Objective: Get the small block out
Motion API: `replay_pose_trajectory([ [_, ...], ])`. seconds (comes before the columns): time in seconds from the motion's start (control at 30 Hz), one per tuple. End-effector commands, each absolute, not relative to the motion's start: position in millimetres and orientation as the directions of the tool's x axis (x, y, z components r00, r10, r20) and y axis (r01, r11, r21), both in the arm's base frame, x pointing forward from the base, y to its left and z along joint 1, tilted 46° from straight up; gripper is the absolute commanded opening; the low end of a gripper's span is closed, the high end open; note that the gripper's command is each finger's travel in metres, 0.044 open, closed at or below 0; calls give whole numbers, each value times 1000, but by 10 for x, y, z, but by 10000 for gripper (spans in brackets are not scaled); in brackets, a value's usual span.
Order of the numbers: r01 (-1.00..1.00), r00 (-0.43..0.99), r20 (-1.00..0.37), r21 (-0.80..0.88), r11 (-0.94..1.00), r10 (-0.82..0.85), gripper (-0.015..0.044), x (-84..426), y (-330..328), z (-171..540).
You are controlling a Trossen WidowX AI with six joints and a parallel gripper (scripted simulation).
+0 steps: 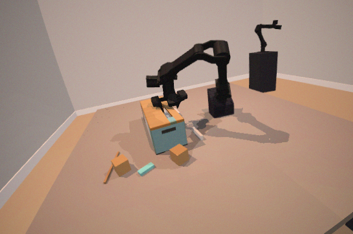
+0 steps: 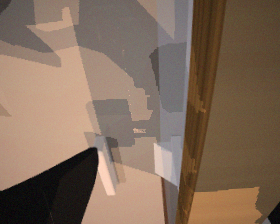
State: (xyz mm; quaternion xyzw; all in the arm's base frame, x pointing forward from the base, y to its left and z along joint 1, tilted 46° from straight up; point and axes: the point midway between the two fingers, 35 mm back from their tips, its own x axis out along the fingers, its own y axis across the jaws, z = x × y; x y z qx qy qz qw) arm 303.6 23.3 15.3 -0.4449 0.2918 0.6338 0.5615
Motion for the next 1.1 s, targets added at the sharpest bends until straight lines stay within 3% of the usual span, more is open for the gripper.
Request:
replay_pose_trajectory([
  [0.0, -970, 32, -894, -135, -200, 447, 400, 3074, 155, 91],
  [1.07, -970, 33, -895, -136, -200, 444, 400, 3260, -406, -370],
])
